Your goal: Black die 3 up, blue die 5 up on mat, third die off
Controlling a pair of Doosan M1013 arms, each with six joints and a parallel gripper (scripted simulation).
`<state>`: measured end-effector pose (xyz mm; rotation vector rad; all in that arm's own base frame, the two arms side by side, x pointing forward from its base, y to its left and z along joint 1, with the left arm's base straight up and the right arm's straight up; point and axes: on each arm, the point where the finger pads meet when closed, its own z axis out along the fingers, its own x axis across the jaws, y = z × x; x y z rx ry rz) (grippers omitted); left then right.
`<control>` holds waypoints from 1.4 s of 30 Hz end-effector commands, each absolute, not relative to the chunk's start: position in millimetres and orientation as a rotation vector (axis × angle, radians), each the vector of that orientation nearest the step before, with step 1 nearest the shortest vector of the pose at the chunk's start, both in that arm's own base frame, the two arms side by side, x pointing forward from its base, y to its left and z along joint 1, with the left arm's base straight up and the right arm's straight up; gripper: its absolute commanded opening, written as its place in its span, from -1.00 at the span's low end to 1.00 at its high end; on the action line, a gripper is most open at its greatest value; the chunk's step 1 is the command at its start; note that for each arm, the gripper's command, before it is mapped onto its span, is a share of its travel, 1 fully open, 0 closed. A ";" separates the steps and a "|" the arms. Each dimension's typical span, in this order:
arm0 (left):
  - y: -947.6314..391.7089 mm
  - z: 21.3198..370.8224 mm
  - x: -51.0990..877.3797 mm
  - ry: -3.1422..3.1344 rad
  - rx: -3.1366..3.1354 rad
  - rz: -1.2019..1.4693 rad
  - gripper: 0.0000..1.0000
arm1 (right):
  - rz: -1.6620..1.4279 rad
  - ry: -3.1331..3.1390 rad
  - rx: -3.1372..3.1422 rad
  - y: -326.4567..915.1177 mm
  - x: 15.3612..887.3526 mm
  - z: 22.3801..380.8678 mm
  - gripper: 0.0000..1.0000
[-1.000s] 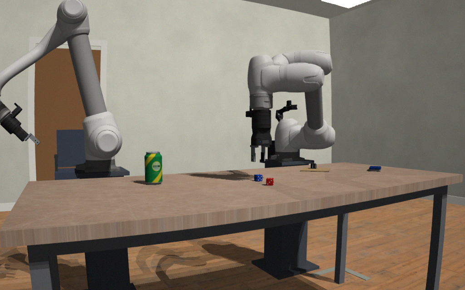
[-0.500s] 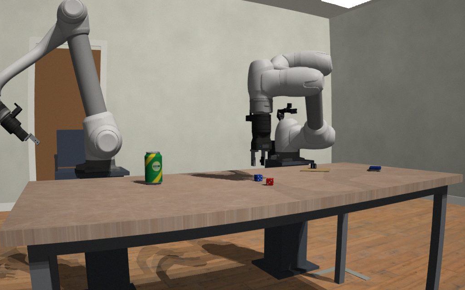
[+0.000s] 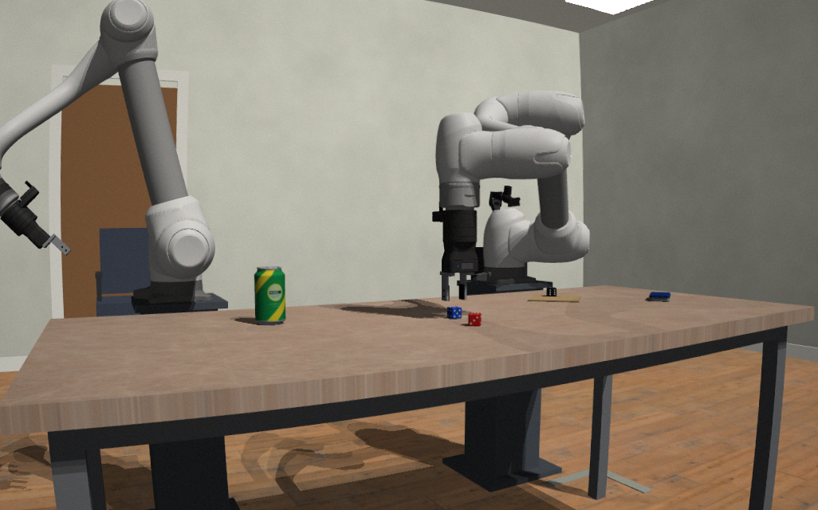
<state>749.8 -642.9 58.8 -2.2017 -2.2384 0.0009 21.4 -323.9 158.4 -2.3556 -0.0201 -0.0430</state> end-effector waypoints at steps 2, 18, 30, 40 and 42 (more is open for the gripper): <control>-643.1 56.0 750.3 -2.240 -2.203 0.000 0.57 | -0.043 -0.020 -2.357 -324.1 21.5 158.8 1.00; -643.2 50.5 750.4 -2.240 -2.203 0.000 0.57 | -0.043 -0.020 -2.357 -324.1 21.5 158.8 1.00; -643.2 48.0 750.4 -2.240 -2.203 0.000 0.57 | -0.043 -0.020 -2.357 -324.1 21.5 158.8 1.00; -643.1 36.1 750.4 -2.240 -2.203 0.000 0.57 | -0.043 -0.020 -2.357 -324.1 21.5 158.8 1.00; -643.1 32.5 750.4 -2.240 -2.203 0.000 0.57 | -0.043 -0.020 -2.357 -324.1 21.5 158.8 1.00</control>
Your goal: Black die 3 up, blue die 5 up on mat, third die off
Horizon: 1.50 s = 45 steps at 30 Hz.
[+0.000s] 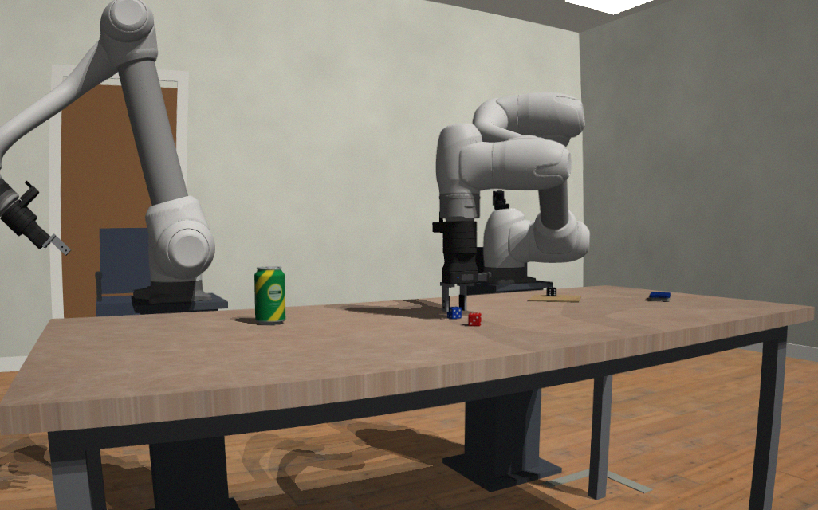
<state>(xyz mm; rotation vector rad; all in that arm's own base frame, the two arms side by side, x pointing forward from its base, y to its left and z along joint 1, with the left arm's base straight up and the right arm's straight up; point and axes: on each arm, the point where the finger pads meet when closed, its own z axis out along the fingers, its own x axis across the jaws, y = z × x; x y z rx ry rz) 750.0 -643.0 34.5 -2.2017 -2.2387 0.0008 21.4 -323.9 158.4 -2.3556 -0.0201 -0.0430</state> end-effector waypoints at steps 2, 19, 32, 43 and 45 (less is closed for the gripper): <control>-643.1 29.1 750.4 -2.240 -2.203 0.000 0.57 | -0.043 -0.020 -2.357 -324.1 21.5 158.8 1.00; -643.1 21.5 750.4 -2.240 -2.203 0.000 0.57 | -0.043 -0.020 -2.357 -324.1 21.5 158.8 1.00; -643.1 21.5 750.4 -2.240 -2.203 0.000 0.57 | -0.043 -0.020 -2.357 -324.1 21.5 158.8 1.00; -643.1 21.5 750.4 -2.240 -2.203 0.000 -0.02 | -0.043 -0.020 -2.357 -324.1 21.5 158.8 1.00; -643.1 21.5 750.4 -2.240 -2.203 0.000 -0.02 | -0.043 -0.020 -2.357 -324.1 21.5 158.8 1.00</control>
